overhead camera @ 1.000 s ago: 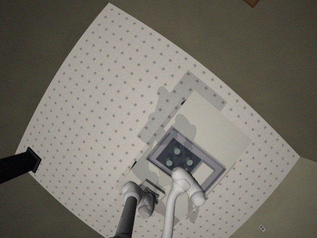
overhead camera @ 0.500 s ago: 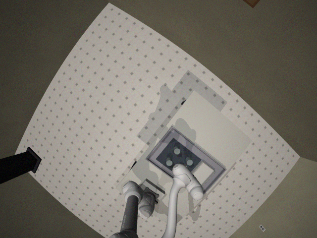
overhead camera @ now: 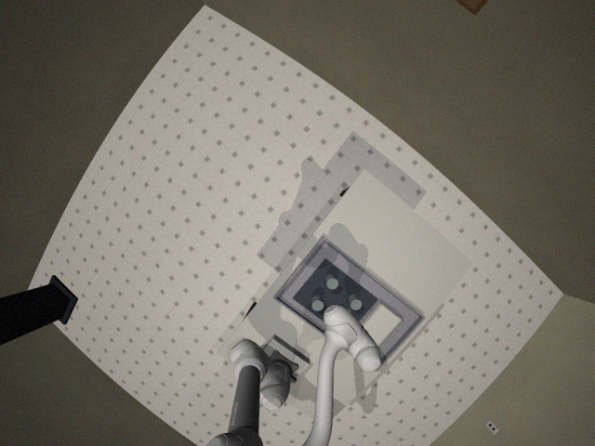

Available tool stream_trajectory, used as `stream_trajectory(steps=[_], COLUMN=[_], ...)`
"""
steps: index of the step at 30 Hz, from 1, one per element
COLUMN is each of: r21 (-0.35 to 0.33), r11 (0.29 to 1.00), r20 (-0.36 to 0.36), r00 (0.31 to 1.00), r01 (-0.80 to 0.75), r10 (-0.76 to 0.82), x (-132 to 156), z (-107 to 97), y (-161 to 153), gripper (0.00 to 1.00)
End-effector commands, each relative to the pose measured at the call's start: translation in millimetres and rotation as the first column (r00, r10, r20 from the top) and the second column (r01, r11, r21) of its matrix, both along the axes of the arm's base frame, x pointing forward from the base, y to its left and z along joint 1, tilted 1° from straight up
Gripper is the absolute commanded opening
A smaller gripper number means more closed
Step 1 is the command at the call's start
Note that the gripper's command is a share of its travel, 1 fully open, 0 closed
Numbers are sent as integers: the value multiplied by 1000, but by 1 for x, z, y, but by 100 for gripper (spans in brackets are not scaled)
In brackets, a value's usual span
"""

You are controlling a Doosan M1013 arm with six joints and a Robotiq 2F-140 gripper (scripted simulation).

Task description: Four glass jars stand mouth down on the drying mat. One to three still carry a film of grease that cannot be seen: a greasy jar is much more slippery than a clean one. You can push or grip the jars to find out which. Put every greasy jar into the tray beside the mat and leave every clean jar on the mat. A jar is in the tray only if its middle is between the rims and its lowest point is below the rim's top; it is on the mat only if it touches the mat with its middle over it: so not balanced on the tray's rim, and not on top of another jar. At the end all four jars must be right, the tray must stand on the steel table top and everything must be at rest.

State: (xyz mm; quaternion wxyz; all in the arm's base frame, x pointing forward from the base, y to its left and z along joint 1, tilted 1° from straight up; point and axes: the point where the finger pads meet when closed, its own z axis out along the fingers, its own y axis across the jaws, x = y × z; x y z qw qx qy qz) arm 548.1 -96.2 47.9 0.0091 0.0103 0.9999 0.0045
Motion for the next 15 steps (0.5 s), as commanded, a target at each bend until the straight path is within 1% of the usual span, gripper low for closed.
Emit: stream_trajectory(steps=[1, 15], r21=[0, 0], r11=[1000, 1000], r20=[0, 0], r00=[1000, 1000], r01=[0, 0], r10=[0, 0], x=[0, 2], z=[0, 0], y=[0, 0], gripper=[0, 0])
